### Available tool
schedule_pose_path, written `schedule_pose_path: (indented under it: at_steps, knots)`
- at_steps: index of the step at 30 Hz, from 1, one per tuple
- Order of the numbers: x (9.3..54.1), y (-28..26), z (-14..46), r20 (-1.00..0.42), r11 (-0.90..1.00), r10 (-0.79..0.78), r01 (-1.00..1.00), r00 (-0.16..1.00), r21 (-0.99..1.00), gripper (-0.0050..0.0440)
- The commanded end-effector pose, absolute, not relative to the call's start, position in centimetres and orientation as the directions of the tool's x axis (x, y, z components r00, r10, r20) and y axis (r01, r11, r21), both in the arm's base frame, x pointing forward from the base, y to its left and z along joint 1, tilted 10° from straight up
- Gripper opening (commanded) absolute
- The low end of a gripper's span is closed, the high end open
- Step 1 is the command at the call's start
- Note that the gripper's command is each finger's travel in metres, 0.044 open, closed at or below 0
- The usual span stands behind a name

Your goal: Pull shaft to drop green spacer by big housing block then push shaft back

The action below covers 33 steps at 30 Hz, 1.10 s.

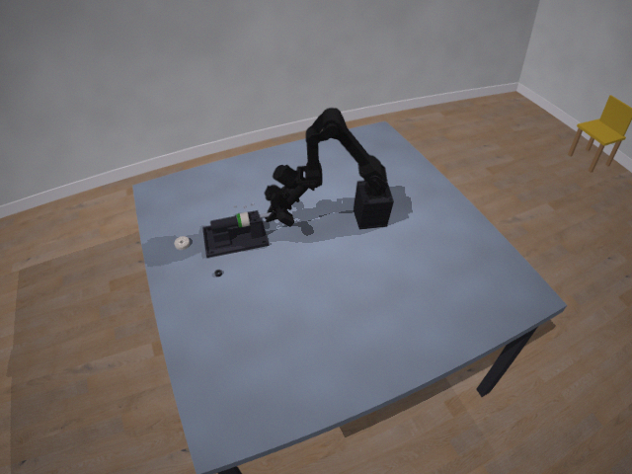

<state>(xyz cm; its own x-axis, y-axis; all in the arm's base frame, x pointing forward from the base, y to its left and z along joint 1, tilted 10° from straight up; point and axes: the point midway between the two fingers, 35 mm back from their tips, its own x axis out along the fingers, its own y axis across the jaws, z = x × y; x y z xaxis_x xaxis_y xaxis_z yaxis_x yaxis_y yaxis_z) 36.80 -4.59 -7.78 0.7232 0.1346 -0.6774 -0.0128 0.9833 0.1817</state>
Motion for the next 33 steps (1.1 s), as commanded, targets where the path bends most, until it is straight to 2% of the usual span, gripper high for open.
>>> schedule_pose_path:
  at_steps: [1,33]
  knots:
    - [36.6,-4.61,-7.78,-0.679,0.984,0.134,-0.012,0.722,0.18,0.0]
    - [36.24,-4.61,-7.79,-0.679,0.984,0.134,-0.012,0.722,0.18,0.0]
